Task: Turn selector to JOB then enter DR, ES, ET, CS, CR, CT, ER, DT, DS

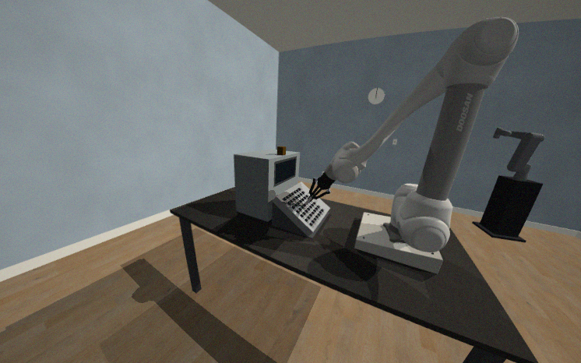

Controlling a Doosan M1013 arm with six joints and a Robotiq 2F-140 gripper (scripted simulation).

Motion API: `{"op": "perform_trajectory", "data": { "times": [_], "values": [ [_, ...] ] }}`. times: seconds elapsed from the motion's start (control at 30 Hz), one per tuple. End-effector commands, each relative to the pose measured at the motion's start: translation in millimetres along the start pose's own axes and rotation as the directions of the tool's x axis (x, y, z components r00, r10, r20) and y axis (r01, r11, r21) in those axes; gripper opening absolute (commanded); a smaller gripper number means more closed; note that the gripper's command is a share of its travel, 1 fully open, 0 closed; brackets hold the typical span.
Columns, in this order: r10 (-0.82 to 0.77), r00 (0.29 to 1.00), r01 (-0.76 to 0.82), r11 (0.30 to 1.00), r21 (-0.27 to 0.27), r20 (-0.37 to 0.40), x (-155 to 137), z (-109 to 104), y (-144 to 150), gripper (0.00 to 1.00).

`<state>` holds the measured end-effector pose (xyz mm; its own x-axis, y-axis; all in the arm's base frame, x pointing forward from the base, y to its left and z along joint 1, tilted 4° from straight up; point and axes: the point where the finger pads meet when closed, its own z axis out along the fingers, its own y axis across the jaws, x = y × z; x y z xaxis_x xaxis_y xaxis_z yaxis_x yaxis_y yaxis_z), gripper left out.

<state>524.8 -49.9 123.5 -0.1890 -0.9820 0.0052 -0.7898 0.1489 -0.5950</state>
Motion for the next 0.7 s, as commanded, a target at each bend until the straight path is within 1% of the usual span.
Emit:
{"op": "perform_trajectory", "data": {
  "times": [0.0, 0.67],
  "values": [
    [0.0, 1.0, 0.0, 1.0, 0.0, 0.0, -0.1, 0.9, 0.0, 0.0],
    [0.0, 1.0, 0.0, 1.0, 0.0, 0.0, -0.1, 10.5, -0.1, 0.0]
  ]
}}
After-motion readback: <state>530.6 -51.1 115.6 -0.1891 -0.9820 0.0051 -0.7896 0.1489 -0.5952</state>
